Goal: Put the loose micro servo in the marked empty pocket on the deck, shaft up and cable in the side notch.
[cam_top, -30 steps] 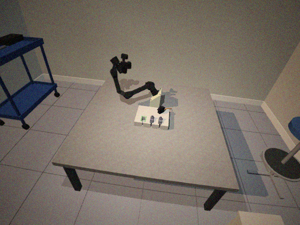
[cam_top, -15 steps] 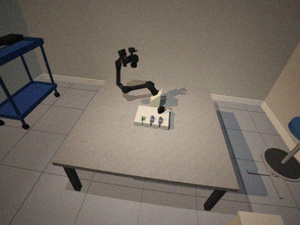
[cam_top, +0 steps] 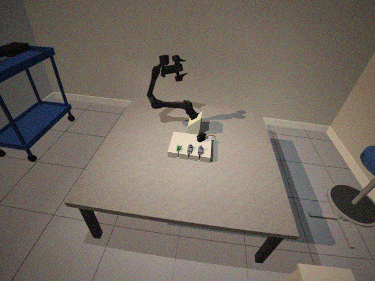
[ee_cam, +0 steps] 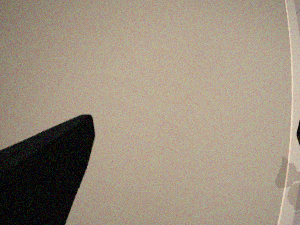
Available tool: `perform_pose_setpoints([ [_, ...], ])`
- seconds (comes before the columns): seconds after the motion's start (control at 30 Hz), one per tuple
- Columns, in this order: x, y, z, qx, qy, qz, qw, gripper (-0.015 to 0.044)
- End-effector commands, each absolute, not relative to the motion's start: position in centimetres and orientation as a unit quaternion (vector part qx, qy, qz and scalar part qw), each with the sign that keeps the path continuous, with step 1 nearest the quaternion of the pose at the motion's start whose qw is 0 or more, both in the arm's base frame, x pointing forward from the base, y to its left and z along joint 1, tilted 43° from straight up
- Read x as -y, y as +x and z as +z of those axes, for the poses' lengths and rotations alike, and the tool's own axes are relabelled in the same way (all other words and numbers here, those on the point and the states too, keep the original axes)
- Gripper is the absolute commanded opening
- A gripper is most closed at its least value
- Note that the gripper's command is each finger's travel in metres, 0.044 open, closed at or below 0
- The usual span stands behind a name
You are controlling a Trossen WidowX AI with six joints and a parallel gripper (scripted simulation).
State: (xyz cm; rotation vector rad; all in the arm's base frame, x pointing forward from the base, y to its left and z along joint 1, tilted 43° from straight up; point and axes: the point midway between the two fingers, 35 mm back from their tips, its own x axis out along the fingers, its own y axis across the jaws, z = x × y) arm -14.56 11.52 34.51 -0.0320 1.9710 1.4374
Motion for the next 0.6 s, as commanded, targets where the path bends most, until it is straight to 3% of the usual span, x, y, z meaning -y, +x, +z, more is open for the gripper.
perform_pose_setpoints([
  [0.0, -13.9, -14.1, 32.9, -0.730, -0.026, 0.564, 0.386, 0.0440],
  [0.57, -22.0, -10.0, 25.8, -0.618, -0.143, 0.578, 0.514, 0.0440],
])
